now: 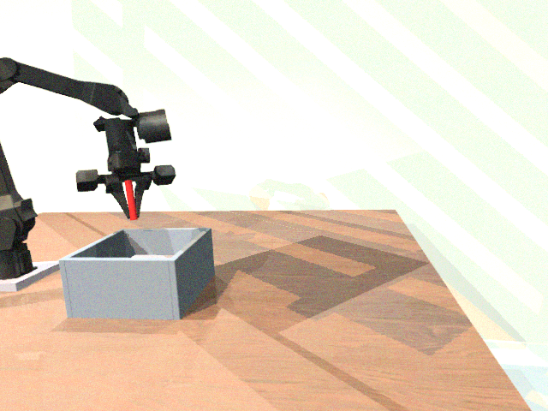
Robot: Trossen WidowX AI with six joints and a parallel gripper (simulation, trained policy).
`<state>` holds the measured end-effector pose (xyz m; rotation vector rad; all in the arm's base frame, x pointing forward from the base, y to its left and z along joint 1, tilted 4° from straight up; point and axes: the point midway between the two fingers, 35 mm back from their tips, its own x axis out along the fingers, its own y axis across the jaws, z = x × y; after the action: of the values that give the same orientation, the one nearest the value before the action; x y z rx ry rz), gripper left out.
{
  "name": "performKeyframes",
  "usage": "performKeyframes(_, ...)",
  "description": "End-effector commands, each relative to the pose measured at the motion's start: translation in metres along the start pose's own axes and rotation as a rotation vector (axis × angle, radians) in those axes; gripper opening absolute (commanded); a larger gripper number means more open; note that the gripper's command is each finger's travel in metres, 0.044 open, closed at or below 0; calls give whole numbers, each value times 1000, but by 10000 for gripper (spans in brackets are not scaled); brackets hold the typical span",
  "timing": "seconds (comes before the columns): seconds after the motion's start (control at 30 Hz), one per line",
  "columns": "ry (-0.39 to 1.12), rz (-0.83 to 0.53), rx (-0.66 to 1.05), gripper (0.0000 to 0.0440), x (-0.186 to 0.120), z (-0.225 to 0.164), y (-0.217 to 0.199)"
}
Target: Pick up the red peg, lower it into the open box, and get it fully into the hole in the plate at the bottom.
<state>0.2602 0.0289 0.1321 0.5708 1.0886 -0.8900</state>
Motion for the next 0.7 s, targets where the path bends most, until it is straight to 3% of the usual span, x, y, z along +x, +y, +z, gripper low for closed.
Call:
performKeyframes(0.0,-21,-2,29,0,3,17,0)
performKeyframes(0.67,-4,-7,19,1,60,81,-3)
